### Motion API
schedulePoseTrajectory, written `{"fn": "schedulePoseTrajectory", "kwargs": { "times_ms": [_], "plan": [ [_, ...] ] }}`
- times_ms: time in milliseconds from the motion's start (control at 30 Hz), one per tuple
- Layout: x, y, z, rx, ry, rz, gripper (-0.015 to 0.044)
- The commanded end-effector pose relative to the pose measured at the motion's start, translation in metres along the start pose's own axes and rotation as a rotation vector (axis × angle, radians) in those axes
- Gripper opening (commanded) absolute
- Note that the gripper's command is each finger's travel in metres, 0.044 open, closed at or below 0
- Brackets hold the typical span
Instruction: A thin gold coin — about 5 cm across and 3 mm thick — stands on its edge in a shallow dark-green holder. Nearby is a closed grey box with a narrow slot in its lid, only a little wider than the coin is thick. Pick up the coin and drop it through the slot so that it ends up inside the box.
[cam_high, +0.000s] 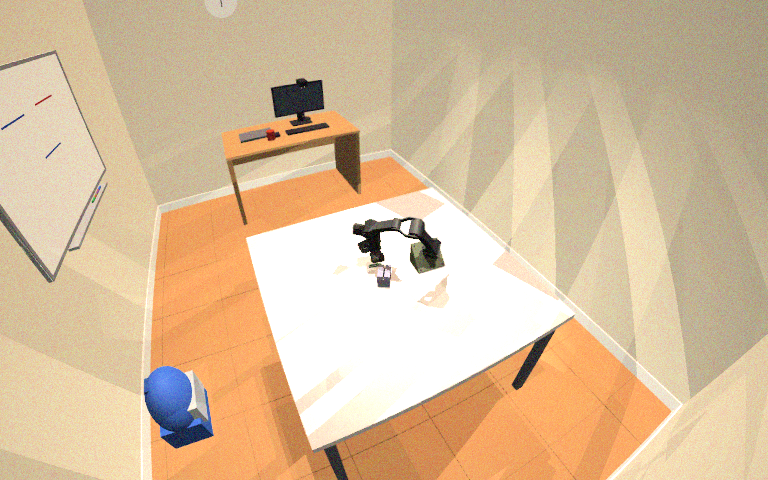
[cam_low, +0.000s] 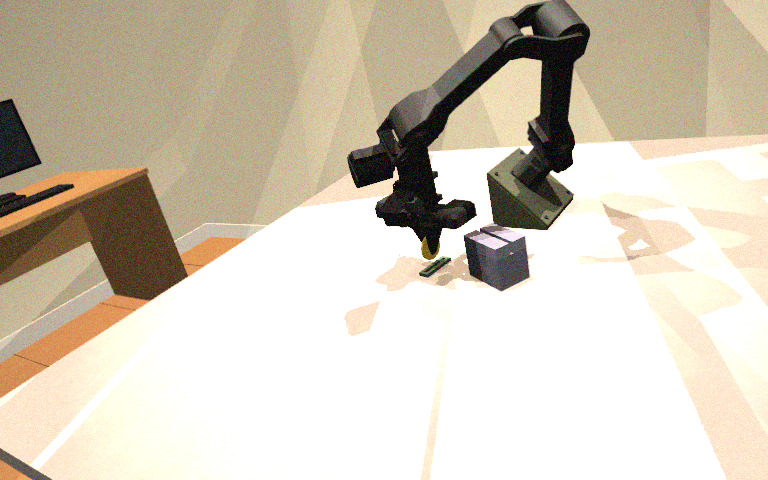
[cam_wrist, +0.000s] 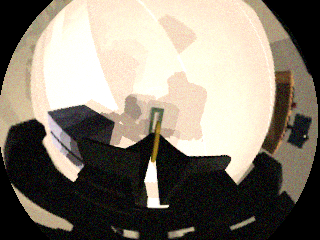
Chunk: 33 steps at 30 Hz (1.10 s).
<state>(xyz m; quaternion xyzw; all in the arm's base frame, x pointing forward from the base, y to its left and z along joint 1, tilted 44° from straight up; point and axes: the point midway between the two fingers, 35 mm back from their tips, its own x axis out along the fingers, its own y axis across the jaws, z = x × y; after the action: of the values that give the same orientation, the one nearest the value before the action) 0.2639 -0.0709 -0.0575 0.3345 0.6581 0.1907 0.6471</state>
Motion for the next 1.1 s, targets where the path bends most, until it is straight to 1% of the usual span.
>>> {"fn": "schedulePoseTrajectory", "kwargs": {
  "times_ms": [0,767,933,1067],
  "plan": [
    [-0.015,0.0,0.004,-0.01,-0.011,-0.011,0.0],
    [-0.074,0.001,0.0,-0.01,-0.01,-0.011,0.0],
    [-0.076,0.001,-0.001,-0.015,-0.01,-0.011,0.0],
    [-0.076,0.002,-0.001,-0.131,-0.009,-0.011,0.0]
  ]
}}
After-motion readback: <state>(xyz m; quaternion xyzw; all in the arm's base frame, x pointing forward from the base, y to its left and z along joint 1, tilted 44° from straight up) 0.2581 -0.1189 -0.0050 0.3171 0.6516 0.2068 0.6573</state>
